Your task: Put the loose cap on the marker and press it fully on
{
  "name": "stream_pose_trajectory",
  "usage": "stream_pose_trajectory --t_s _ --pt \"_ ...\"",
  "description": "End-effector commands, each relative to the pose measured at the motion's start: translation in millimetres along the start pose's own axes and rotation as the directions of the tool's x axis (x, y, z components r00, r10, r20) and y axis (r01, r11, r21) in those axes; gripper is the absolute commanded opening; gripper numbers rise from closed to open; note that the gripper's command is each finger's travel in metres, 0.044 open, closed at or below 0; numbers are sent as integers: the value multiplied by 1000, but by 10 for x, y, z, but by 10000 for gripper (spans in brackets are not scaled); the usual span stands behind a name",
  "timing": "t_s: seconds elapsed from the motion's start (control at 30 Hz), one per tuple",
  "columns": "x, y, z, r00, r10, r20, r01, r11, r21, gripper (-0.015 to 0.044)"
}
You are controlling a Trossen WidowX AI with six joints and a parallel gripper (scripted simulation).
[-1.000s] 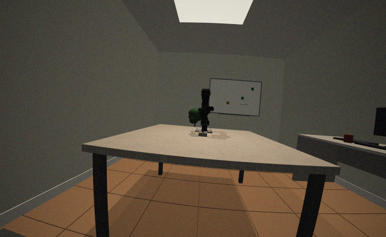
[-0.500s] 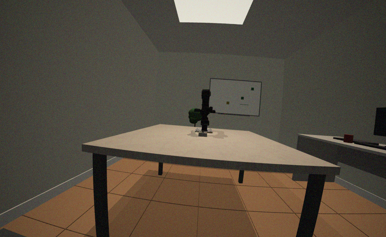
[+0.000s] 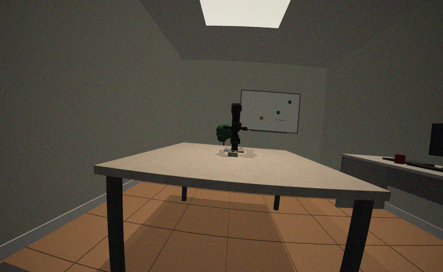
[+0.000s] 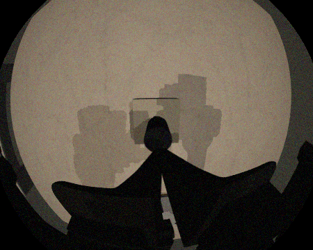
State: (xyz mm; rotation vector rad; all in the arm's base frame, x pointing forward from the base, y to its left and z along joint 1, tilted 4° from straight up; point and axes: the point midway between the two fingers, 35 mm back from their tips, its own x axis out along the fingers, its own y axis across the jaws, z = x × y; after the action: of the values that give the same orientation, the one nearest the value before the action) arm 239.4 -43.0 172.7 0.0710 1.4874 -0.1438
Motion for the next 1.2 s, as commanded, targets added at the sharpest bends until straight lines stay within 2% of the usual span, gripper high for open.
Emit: stream_pose_trajectory --t_s 0.0,0.8,1.1,1.17 --pt "48 -5 -6 1000 -4 -2 4 1000 9 0" --pt "392 -5 -8 1000 -4 -2 4 1000 9 0" --pt "323 -3 17 1000 -2 11 2 1000 8 0" --pt "176 -3 38 1000 -2 11 2 1000 8 0"
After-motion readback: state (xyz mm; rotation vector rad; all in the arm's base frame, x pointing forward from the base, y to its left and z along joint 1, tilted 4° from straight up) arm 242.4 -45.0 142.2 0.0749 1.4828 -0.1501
